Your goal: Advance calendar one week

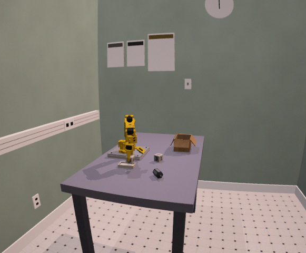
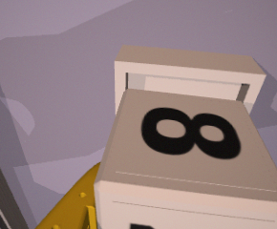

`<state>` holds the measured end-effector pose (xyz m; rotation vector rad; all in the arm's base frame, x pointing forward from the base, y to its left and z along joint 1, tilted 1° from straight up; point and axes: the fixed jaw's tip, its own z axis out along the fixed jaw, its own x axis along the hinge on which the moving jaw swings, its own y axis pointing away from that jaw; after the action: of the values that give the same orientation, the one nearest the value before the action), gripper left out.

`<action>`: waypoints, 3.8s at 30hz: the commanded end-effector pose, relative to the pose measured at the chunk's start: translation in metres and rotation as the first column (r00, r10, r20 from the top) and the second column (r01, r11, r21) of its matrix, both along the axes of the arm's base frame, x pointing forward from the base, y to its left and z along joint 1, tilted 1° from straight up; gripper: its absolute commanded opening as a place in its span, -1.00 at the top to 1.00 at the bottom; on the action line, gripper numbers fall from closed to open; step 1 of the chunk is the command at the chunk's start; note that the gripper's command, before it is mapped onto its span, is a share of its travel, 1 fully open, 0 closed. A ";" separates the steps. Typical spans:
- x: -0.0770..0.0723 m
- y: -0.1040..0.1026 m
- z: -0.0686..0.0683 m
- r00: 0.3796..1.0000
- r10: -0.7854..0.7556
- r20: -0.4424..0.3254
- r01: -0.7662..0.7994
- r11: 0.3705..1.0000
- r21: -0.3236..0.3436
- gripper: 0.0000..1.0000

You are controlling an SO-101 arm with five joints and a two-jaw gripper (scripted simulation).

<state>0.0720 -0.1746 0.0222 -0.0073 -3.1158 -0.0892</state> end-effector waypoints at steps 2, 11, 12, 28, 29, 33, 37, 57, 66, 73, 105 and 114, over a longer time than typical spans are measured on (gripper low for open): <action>0.000 -0.003 0.013 1.000 -0.004 0.012 0.004 1.000 -0.026 1.00; 0.000 -0.002 0.026 1.000 -0.004 0.012 0.004 1.000 -0.026 1.00; 0.000 -0.001 0.027 1.000 -0.004 0.012 0.004 1.000 -0.026 1.00; -0.001 -0.001 0.032 1.000 -0.004 0.012 0.004 1.000 -0.026 1.00; -0.001 -0.001 0.032 1.000 -0.004 0.012 0.004 1.000 -0.026 1.00; -0.001 -0.001 0.033 1.000 -0.004 0.012 0.004 1.000 -0.026 1.00; -0.001 -0.001 0.034 1.000 -0.004 0.012 0.004 1.000 -0.026 1.00; 0.001 -0.005 0.048 0.999 0.010 0.031 -0.008 0.997 -0.074 1.00; 0.001 -0.005 0.048 0.999 0.010 0.031 -0.008 0.997 -0.074 1.00; 0.001 -0.005 0.048 0.999 0.010 0.031 -0.008 0.997 -0.074 1.00; 0.090 0.065 0.049 0.826 0.562 0.033 -0.559 0.826 -0.081 1.00; 0.093 0.069 0.049 0.812 0.582 0.034 -0.579 0.812 -0.081 1.00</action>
<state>0.1609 -0.1088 0.0687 0.9160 -3.0126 0.0180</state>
